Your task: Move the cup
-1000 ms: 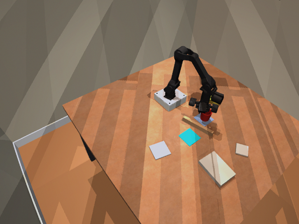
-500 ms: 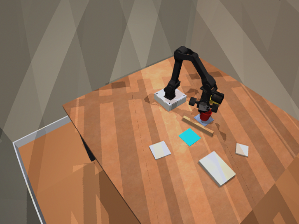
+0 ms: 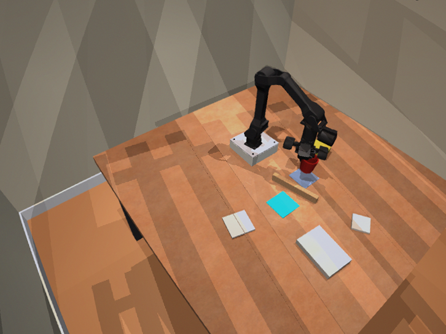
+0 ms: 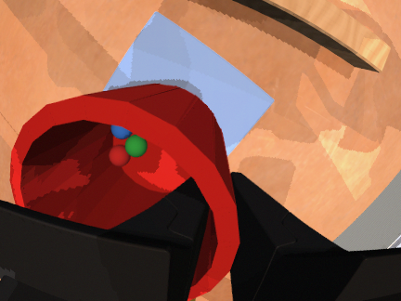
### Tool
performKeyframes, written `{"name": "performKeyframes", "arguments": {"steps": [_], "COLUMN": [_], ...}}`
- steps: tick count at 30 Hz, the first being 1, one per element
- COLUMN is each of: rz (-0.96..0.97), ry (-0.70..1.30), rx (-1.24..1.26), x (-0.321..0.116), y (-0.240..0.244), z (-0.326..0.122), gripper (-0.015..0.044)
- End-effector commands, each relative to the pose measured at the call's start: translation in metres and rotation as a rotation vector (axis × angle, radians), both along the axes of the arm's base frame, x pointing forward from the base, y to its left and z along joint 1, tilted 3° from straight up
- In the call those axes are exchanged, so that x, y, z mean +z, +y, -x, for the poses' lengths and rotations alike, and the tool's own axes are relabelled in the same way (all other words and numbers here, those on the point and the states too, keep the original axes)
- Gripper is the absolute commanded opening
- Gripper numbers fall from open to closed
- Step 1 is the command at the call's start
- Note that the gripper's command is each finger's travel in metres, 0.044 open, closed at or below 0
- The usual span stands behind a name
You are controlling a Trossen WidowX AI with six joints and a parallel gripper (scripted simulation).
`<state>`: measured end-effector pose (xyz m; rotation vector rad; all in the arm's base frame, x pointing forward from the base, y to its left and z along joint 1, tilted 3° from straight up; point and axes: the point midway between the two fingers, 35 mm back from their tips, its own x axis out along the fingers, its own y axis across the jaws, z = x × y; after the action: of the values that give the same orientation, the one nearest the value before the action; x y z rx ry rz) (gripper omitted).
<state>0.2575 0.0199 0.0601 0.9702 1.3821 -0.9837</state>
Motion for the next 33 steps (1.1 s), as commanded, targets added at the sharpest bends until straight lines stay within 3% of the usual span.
{"name": "performKeyframes", "arguments": {"steps": [1,33], "rz": [-0.005,-0.001], "ry": [-0.008,-0.005], "rx": [0.003,0.000], "x": [0.0092,0.0074], "y": [-0.0004,-0.0095], "z": [0.0000,0.0002], "gripper": [0.0000,0.0000]}}
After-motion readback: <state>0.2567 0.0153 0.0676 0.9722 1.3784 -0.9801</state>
